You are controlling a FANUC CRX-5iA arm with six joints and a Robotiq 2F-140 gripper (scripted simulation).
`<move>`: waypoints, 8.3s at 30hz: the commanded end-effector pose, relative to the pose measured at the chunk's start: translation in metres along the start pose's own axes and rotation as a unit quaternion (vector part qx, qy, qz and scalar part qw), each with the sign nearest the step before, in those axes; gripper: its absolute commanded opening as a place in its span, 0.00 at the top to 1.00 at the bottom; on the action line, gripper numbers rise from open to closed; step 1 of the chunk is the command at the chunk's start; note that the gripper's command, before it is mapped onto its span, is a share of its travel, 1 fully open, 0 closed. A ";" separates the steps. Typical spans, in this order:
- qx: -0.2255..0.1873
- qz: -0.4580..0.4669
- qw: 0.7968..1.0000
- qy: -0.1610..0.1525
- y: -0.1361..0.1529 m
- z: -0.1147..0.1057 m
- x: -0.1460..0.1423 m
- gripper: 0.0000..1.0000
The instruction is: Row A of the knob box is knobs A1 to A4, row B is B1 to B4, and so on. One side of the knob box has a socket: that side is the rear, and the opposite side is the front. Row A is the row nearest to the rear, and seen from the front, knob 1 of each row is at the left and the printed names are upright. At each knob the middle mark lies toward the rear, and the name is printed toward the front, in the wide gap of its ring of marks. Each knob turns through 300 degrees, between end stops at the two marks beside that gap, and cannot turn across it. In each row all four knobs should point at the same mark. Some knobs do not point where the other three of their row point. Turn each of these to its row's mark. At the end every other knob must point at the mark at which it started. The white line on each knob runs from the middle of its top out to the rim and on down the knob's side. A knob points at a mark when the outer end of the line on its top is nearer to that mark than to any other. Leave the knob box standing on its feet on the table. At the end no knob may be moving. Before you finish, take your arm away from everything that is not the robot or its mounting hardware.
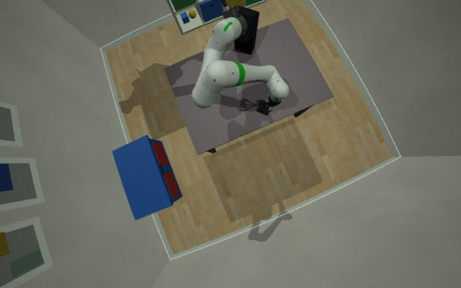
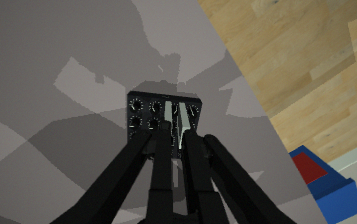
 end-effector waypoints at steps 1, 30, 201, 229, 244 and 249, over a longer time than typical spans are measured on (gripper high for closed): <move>0.000 -0.006 1.000 0.000 0.000 0.000 0.000 0.95; 0.000 -0.019 1.000 0.000 0.000 0.000 0.000 0.88; 0.000 0.989 0.149 0.000 0.000 -0.058 0.000 0.88; 0.000 0.989 0.149 0.000 0.000 -0.058 0.000 0.88; 0.000 0.989 0.149 0.000 0.000 -0.051 0.000 0.88; 0.000 0.989 0.149 0.000 0.000 -0.046 0.000 0.88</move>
Point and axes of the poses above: the point where the finger pads meet when closed, its own z axis out along the fingers, its own x axis across the jaws, y = z × x, the point moved 4 cm from there along -z, back along the fingers, and after that the axes turned 10 degrees about -z, right-handed, at the moved point
